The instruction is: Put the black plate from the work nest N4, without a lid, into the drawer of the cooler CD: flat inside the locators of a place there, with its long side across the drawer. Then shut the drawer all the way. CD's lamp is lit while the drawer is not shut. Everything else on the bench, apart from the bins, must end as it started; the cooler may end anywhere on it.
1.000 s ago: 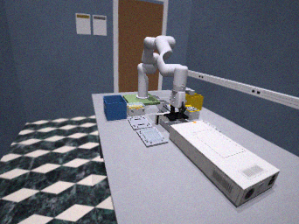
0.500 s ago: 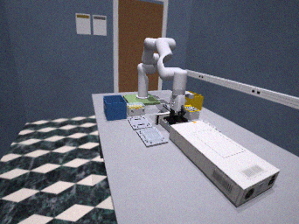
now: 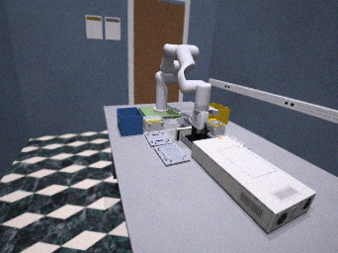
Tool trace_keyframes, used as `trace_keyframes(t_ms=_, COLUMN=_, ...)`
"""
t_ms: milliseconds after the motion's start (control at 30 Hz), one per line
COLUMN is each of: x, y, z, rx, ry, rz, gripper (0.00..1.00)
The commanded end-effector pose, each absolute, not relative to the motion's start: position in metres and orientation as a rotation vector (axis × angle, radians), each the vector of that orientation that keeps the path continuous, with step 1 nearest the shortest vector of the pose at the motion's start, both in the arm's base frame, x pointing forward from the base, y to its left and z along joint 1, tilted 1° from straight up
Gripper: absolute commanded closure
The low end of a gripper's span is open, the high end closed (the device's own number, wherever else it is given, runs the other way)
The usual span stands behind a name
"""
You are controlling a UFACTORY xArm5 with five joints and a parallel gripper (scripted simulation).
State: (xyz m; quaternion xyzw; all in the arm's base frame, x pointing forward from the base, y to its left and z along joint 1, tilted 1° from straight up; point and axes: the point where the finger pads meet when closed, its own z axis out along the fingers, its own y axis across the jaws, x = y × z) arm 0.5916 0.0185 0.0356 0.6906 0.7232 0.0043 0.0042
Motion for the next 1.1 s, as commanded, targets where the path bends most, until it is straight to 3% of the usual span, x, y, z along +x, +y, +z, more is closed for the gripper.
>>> trace_keyframes(t_ms=0, x=0.5936, y=0.0186, z=0.0377, rx=2.156, ry=2.257, rz=0.008, gripper=1.00)
trace_keyframes(t_ms=1067, x=0.5936, y=0.0186, z=0.0377, rx=2.156, ry=2.257, rz=0.008, gripper=1.00)
